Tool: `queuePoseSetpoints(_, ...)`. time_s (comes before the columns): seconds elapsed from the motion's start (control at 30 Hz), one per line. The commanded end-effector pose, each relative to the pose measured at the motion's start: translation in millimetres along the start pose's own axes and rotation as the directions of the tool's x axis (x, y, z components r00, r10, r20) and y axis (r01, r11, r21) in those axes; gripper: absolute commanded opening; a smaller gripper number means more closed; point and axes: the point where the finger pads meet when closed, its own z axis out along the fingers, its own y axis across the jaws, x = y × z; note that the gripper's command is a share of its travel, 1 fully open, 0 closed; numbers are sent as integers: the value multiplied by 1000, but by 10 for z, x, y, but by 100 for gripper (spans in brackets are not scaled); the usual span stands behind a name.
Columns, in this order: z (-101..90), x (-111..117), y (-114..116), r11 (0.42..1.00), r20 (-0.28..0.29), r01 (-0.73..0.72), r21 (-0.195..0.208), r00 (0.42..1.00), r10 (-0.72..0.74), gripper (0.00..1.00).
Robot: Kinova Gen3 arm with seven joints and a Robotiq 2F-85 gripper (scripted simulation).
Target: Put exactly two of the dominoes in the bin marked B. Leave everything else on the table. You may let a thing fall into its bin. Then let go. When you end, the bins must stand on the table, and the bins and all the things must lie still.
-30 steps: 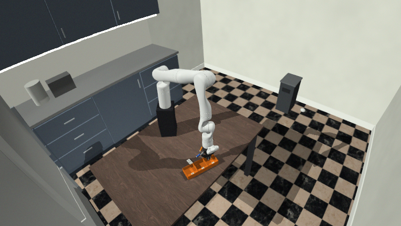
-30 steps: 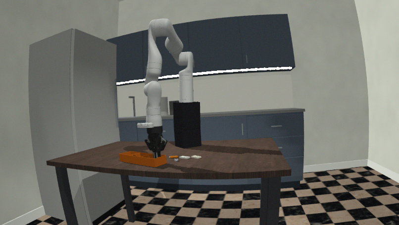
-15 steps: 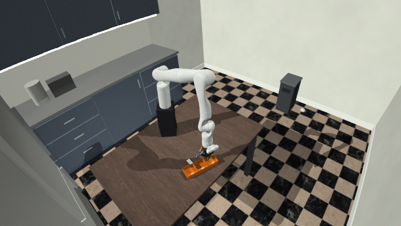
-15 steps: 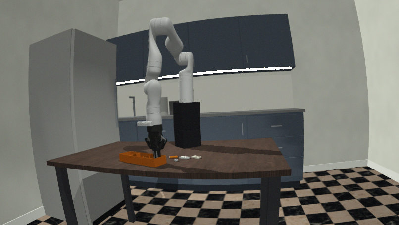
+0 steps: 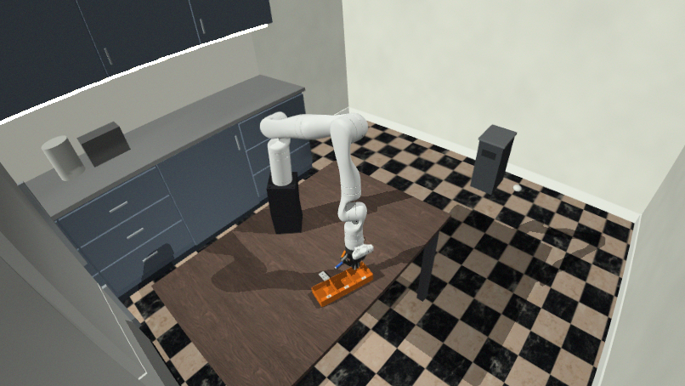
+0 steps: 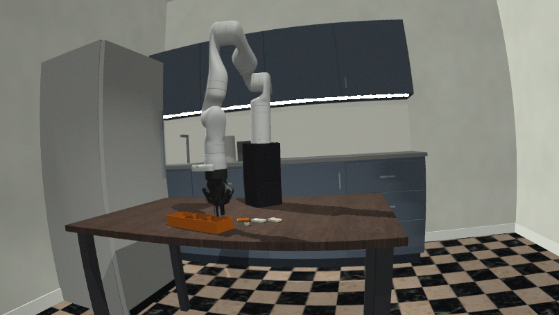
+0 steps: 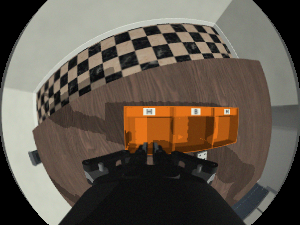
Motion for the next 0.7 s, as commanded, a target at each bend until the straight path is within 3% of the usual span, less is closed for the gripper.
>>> queuePoseSetpoints(0.0, -58, 25, -13, 1000, -5, 1, 2, 1000, -1, 9)
queuePoseSetpoints(0.2, -289, 23, -12, 1000, -5, 1, 2, 1000, -1, 9)
queuePoseSetpoints(0.43, -289, 23, -12, 1000, -5, 1, 2, 1000, -1, 9)
queuePoseSetpoints(0.67, -872, 20, -12, 1000, -5, 1, 2, 1000, -1, 9)
